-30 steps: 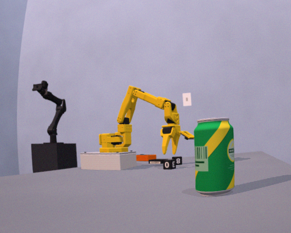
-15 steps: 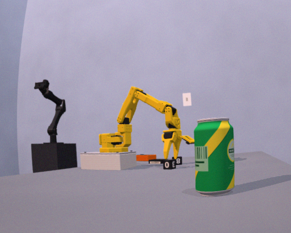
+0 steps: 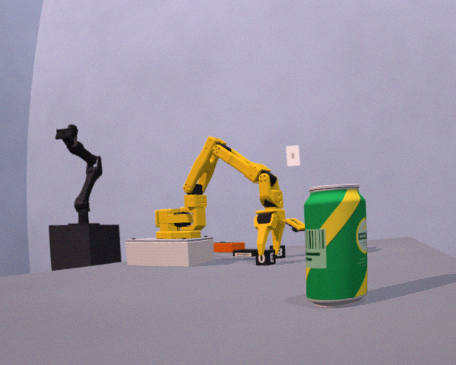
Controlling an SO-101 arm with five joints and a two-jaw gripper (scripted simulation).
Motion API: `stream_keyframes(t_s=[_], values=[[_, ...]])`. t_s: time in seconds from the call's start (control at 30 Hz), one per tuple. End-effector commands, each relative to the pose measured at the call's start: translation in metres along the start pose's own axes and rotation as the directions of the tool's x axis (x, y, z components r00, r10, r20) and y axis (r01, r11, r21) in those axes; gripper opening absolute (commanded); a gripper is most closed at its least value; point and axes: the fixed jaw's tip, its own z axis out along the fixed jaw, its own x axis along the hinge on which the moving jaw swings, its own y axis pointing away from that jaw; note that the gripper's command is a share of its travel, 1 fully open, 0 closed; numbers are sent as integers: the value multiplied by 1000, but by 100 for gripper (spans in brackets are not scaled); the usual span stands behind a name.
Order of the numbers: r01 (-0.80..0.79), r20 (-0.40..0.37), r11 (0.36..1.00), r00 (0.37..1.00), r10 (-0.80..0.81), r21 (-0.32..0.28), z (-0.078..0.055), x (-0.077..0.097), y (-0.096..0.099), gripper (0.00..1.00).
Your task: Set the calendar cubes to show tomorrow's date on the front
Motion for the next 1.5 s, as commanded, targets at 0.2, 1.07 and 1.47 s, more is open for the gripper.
stream_keyframes(t_s=[0.2, 1.07, 1.47], values=[[0, -26, 1000, 1000, 0, 2, 7, 6, 2, 35], [0, -26, 1000, 1000, 0, 2, 8, 6, -4, 27], [0, -27, 1000, 1000, 0, 2, 8, 6, -7, 23]])
